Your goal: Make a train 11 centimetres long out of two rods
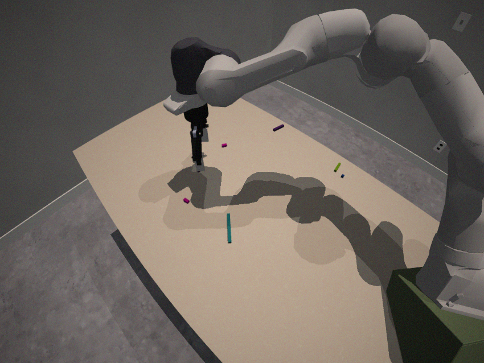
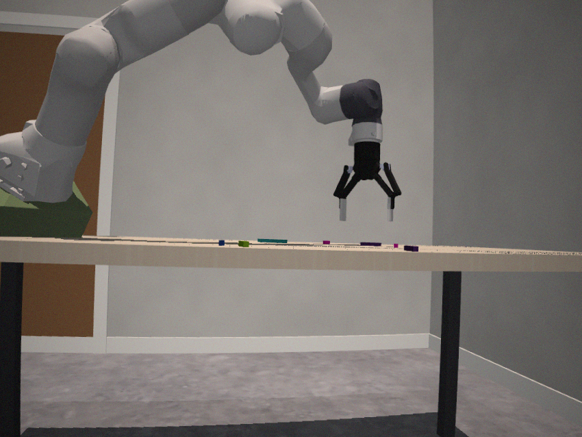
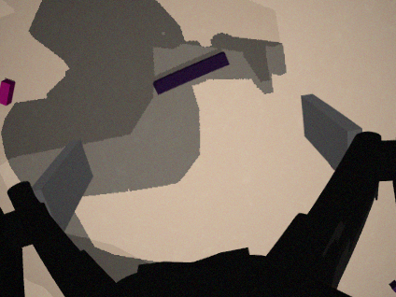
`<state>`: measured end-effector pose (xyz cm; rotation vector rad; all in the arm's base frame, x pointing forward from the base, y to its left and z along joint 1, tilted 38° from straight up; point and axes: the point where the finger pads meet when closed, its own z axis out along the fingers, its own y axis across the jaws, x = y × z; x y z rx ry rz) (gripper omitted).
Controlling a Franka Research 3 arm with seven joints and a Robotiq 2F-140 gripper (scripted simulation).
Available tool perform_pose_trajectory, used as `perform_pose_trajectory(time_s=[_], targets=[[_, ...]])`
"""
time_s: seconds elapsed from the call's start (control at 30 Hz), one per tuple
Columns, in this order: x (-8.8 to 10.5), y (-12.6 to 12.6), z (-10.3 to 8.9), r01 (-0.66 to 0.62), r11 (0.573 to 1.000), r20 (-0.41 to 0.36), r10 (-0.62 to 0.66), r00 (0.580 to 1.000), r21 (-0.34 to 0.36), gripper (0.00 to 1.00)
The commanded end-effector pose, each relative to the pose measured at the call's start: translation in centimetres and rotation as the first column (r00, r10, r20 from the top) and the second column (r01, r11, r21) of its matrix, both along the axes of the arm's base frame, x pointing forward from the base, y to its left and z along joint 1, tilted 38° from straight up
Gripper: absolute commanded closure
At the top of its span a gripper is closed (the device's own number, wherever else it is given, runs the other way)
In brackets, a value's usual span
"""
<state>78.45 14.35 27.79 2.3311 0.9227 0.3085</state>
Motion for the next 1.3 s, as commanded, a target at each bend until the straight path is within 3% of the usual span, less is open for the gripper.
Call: perform_pose_trajectory(time_s=[0.0, 0.23, 0.3, 0.4, 0.67, 0.97, 1.27], targets=[[0.0, -0.1, 0.0, -0.001, 1.000, -0.002, 0.001, 1.000, -0.002, 0.00], [0.0, 0.0, -0.1, -0.008, 1.000, -0.007, 0.008, 1.000, -0.006, 0.00], [-0.3, 2.2, -1.5, -0.134, 0.989, -0.082, 0.128, 0.988, -0.066, 0.00], [-0.3, 2.4, -1.7, -0.150, 0.986, -0.092, 0.143, 0.985, -0.073, 0.00], [-0.8, 5.1, -3.5, -0.315, 0.940, -0.200, 0.286, 0.937, -0.133, 0.00], [-1.1, 6.8, -4.6, -0.419, 0.894, -0.272, 0.368, 0.889, -0.161, 0.00], [-1.8, 9.4, -6.4, -0.567, 0.802, -0.382, 0.473, 0.794, -0.186, 0.00]])
